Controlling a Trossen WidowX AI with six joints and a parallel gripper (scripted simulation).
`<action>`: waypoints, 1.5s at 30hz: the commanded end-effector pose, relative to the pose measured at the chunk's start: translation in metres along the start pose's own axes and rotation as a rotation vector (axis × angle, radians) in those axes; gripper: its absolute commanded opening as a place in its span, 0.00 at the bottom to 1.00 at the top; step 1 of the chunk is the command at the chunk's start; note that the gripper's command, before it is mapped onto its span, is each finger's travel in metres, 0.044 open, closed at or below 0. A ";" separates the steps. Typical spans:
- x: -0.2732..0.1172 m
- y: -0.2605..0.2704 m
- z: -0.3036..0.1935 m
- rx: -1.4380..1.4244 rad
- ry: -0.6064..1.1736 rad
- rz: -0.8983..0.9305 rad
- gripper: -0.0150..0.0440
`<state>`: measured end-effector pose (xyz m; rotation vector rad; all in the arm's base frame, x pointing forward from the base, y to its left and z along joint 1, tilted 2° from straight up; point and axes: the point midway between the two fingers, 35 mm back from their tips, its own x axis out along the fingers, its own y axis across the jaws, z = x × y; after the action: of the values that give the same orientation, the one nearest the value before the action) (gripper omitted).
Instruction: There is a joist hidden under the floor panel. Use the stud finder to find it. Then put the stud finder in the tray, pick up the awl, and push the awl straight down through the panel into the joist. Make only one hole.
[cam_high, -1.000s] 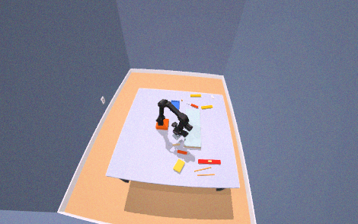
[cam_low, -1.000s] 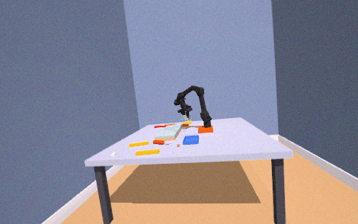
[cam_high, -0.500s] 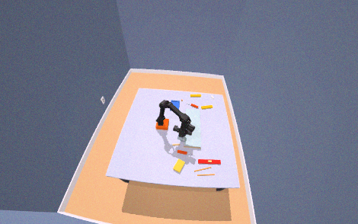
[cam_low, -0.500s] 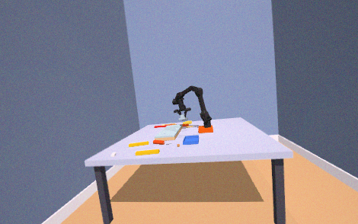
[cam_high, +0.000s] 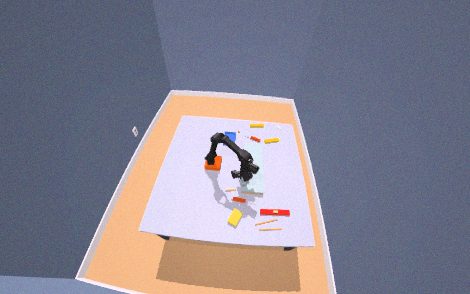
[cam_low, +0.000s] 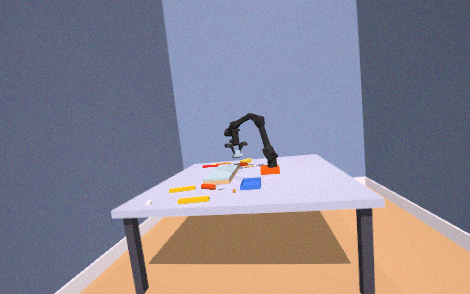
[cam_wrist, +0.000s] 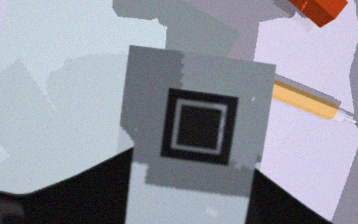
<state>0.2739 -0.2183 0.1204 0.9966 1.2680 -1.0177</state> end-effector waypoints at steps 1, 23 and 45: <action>-0.004 0.010 0.006 -0.146 -0.015 0.041 0.25; -0.010 0.054 0.032 -0.929 -0.125 0.166 0.25; 0.004 0.069 0.040 -1.193 -0.187 0.193 0.25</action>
<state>0.3498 -0.2400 0.1229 0.0800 1.2918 -0.0871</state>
